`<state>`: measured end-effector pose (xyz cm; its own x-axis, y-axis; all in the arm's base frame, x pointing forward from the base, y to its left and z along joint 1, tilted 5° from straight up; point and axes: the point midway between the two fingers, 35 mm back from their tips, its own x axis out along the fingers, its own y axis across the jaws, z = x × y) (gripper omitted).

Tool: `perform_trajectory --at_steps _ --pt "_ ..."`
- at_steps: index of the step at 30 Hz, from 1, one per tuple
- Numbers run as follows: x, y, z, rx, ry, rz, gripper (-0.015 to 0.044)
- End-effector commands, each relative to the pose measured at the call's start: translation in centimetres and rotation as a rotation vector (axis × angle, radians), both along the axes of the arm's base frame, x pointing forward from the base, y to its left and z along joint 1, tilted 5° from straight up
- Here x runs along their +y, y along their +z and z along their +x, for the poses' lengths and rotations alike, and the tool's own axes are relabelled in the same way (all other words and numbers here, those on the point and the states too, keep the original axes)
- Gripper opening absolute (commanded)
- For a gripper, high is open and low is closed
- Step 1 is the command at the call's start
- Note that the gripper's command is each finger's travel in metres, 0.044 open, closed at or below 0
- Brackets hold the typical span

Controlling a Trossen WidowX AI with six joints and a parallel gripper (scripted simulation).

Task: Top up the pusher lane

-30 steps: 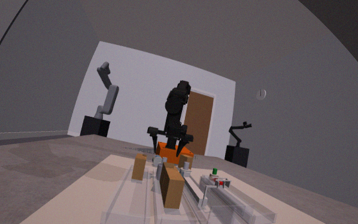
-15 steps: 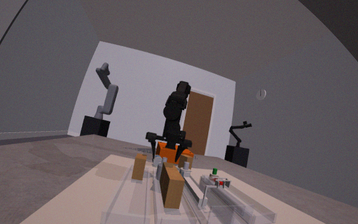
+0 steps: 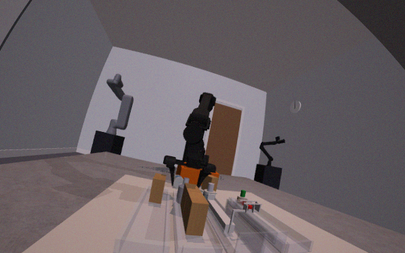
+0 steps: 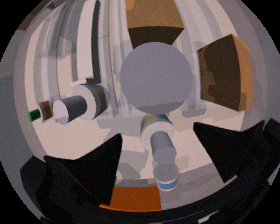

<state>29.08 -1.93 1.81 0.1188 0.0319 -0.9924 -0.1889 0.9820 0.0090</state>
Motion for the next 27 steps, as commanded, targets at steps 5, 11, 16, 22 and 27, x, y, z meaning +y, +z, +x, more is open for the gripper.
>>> perform_trajectory --at_steps 5,11,16,22,27 --pt "0.0 -1.1 -0.3 0.014 0.000 -0.002 0.0387" --pt "0.0 -1.1 -0.3 0.014 0.000 -0.002 0.0230" --pt "0.0 -1.1 -0.3 0.014 0.000 -0.002 0.0157" --pt "0.0 -0.8 -0.5 0.011 0.002 0.002 0.0039" --pt "-0.1 0.9 -0.7 0.004 0.009 0.011 0.0000"
